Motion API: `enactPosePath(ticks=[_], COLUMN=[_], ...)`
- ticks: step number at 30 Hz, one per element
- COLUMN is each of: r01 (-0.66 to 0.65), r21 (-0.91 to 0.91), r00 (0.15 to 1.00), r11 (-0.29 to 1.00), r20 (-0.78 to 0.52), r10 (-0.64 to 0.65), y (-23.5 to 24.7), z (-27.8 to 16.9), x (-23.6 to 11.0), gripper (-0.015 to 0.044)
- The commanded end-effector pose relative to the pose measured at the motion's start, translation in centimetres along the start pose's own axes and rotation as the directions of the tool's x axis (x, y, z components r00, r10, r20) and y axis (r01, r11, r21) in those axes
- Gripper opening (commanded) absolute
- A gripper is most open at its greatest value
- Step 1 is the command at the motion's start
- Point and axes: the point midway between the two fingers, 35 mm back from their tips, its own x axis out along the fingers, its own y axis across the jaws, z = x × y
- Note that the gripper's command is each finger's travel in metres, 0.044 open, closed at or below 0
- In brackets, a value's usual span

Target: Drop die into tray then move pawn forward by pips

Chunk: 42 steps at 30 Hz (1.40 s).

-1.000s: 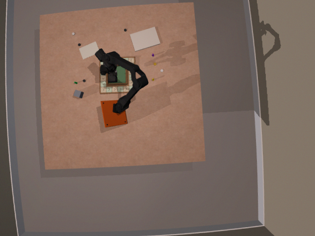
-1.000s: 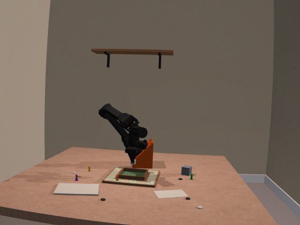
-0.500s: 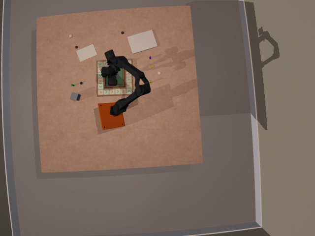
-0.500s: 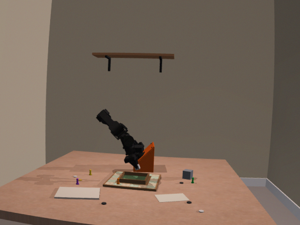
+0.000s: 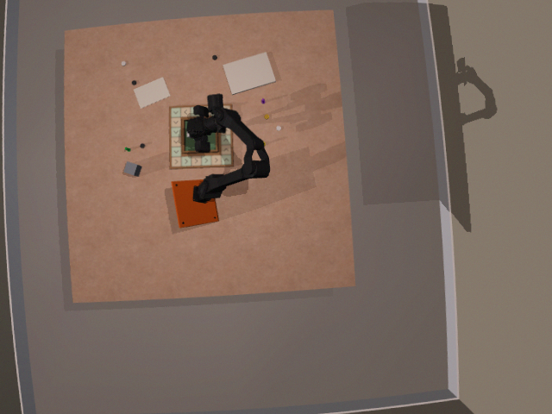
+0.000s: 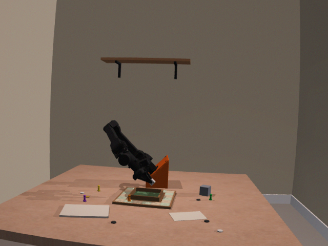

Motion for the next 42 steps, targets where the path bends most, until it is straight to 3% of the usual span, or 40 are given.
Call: enactPosePath(ticks=[1,6,34,42], r01=[0.019,0.020,0.017,0.017], r21=[-0.020,-0.020,-0.021,-0.021], r00=[0.999,0.999,0.999,0.999], r11=[1.000,1.000,1.000,1.000], r20=[0.041,0.041,0.036,0.036], r10=[-0.018,-0.019,-0.016,-0.016], y=[-0.1,-1.0,-0.8,-0.8], z=[0.3,1.1,1.0,1.0], x=[-0.7,-4.6,-4.4,-4.4], gripper=[0.0000,0.0000,0.0000,0.0210])
